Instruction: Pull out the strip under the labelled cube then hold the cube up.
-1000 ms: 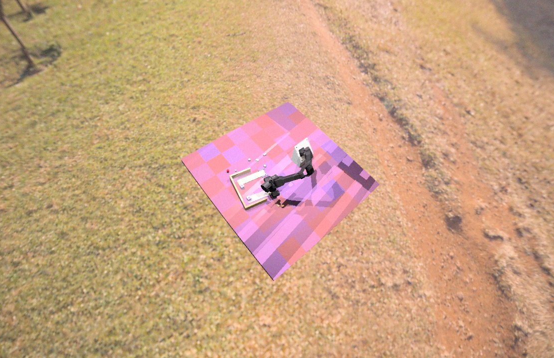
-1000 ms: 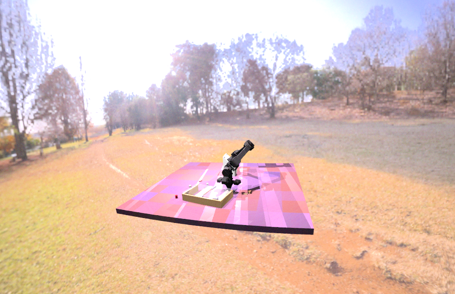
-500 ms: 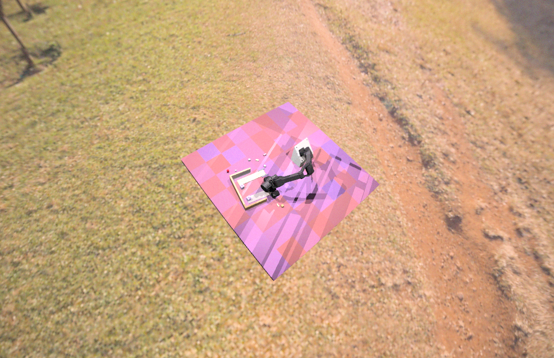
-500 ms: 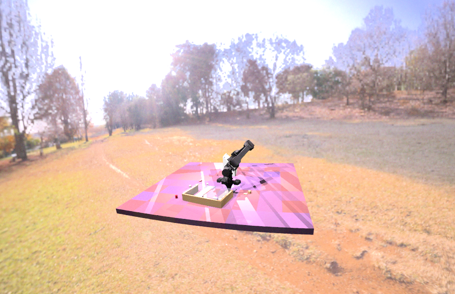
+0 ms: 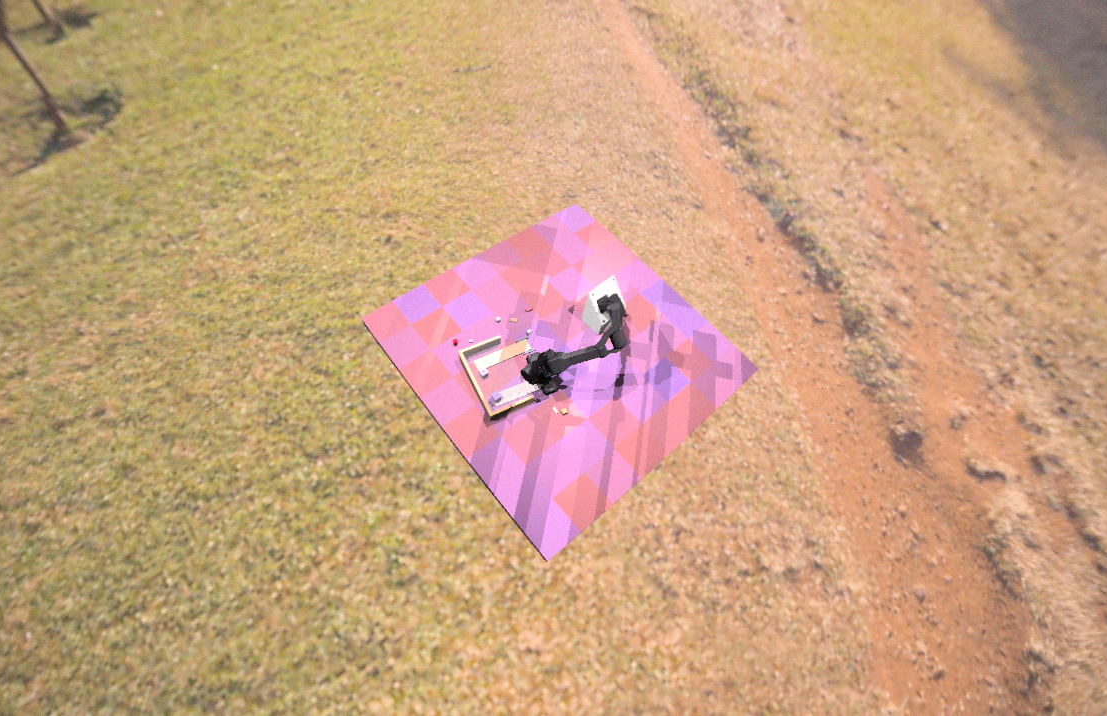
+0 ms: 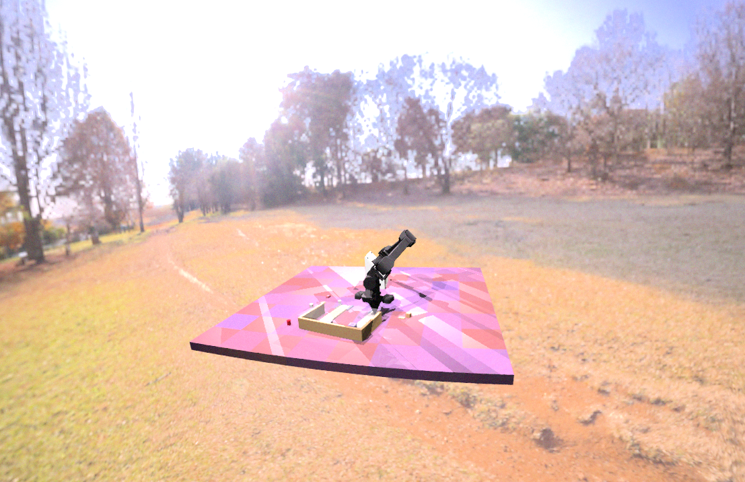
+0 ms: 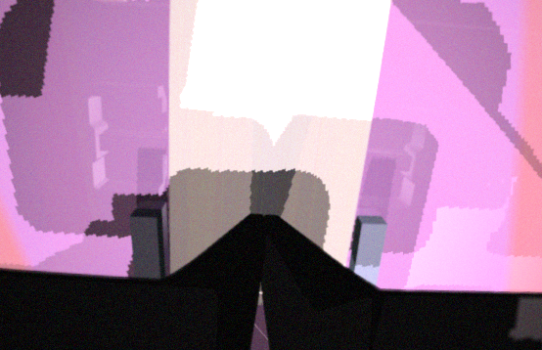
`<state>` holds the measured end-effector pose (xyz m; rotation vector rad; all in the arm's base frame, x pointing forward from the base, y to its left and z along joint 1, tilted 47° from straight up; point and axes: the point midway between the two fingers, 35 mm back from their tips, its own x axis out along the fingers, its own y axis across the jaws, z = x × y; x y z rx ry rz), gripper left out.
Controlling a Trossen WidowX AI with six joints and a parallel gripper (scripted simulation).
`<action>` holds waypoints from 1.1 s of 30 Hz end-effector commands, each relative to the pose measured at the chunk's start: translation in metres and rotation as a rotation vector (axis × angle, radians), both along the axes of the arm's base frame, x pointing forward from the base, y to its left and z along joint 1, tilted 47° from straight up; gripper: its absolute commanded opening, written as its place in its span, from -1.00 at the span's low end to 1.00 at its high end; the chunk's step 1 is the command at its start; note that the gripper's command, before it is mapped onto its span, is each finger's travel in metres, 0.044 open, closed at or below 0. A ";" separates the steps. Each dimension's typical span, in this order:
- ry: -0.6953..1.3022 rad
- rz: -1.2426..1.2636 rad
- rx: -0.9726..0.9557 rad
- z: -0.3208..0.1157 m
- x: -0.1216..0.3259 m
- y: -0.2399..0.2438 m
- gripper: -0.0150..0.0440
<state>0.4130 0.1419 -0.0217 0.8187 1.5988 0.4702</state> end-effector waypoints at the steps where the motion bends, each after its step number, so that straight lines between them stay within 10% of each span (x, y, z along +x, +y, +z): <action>1: 0.004 0.005 0.001 -0.002 0.000 0.004 -0.49; 33: 0.005 0.005 0.001 0.001 -0.029 0.008 -0.49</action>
